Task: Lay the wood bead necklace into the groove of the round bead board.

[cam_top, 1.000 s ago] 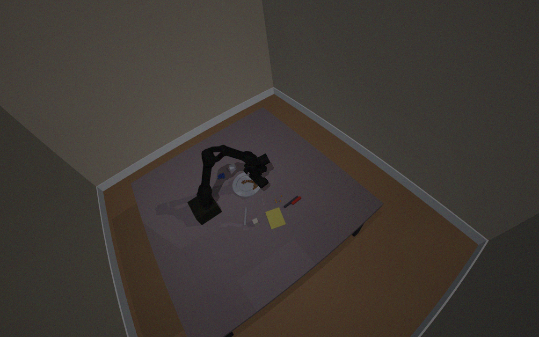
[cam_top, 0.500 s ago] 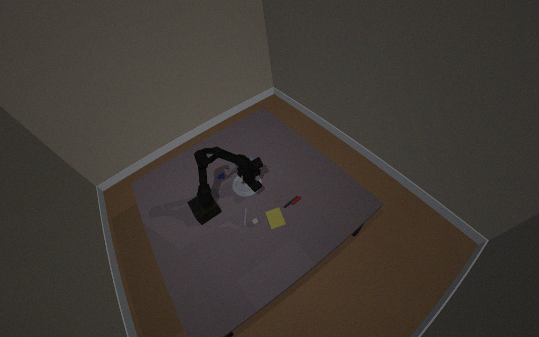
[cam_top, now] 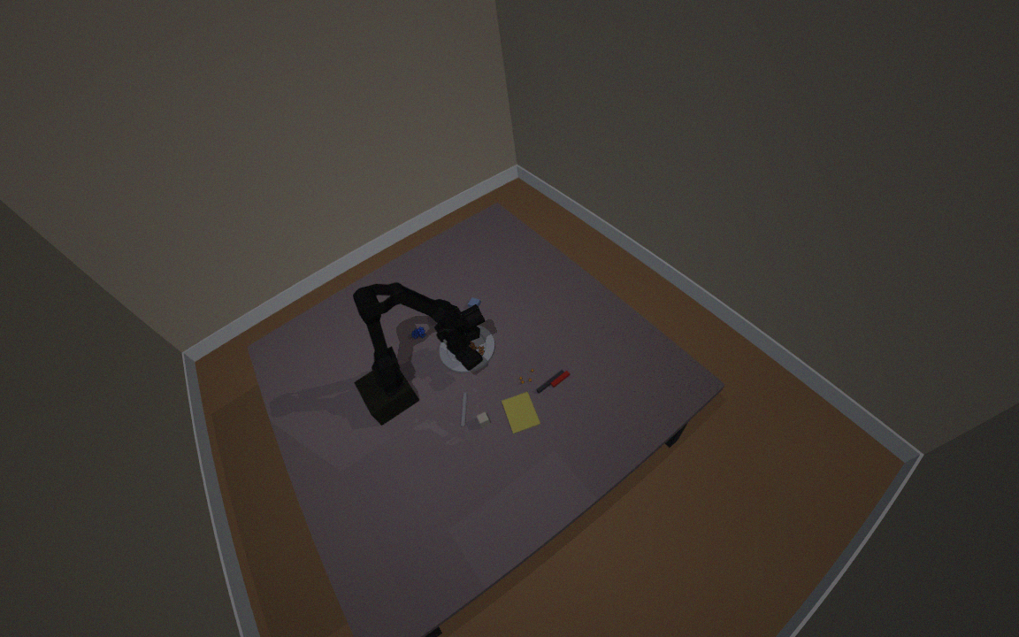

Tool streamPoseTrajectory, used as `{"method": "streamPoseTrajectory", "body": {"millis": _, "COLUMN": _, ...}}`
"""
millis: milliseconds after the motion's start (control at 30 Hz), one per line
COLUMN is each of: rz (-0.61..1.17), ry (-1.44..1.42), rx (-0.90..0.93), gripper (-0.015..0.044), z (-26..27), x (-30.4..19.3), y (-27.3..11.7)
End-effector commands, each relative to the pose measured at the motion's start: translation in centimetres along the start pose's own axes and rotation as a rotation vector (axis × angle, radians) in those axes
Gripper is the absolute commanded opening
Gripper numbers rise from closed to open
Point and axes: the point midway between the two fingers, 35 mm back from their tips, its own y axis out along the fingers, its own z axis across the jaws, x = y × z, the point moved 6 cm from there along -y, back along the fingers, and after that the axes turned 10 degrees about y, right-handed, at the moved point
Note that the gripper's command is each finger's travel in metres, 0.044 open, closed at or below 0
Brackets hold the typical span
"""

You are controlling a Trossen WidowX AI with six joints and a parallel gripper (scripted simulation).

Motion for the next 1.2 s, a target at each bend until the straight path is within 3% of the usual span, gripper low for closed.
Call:
{"method": "streamPoseTrajectory", "body": {"millis": 0, "rz": -0.001, "ry": -0.006, "rx": 0.002, "gripper": 0.0000, "z": 0.01, "x": -0.79, "y": 0.12}}
{"method": "streamPoseTrajectory", "body": {"millis": 367, "rz": -0.001, "ry": -0.006, "rx": 0.002, "gripper": 0.0000, "z": 0.01, "x": -0.80, "y": 0.93}}
{"method": "streamPoseTrajectory", "body": {"millis": 933, "rz": -0.002, "ry": -0.001, "rx": 0.000, "gripper": 0.0440, "z": -0.01, "x": -0.74, "y": 0.46}}
{"method": "streamPoseTrajectory", "body": {"millis": 1167, "rz": -0.001, "ry": -0.006, "rx": 0.002, "gripper": 0.0440, "z": -0.02, "x": -0.74, "y": 0.12}}
